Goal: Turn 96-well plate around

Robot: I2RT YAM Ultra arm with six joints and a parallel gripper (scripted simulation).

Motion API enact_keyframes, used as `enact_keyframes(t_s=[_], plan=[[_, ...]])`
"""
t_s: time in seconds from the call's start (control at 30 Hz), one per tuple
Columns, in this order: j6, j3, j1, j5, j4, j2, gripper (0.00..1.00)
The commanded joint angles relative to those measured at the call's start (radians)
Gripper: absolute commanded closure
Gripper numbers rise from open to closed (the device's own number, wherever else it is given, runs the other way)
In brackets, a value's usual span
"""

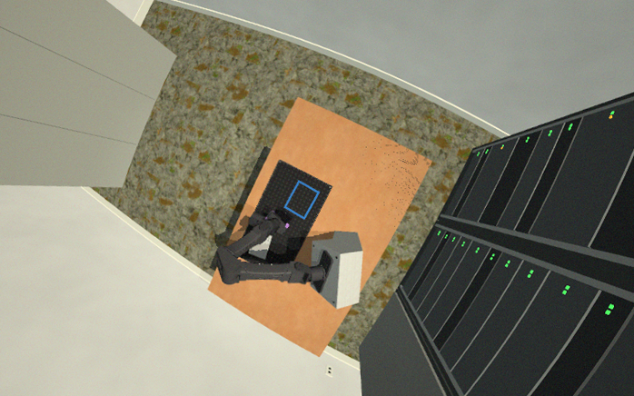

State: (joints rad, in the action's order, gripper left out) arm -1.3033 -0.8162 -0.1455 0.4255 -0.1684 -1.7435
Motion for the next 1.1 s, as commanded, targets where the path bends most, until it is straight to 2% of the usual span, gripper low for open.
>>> enact_keyframes(t_s=[0.0,0.13,0.4,0.7,1.07], plan=[[-0.042,0.013,-0.043,0.05,-0.038,-0.022,1.0],[-0.055,0.017,-0.061,0.063,-0.045,-0.022,1.0],[-0.11,-0.023,-0.131,0.113,-0.07,-0.091,1.0],[-0.16,-0.026,-0.191,0.155,-0.084,-0.146,1.0],[-0.238,-0.071,-0.279,0.213,-0.088,-0.234,1.0]])
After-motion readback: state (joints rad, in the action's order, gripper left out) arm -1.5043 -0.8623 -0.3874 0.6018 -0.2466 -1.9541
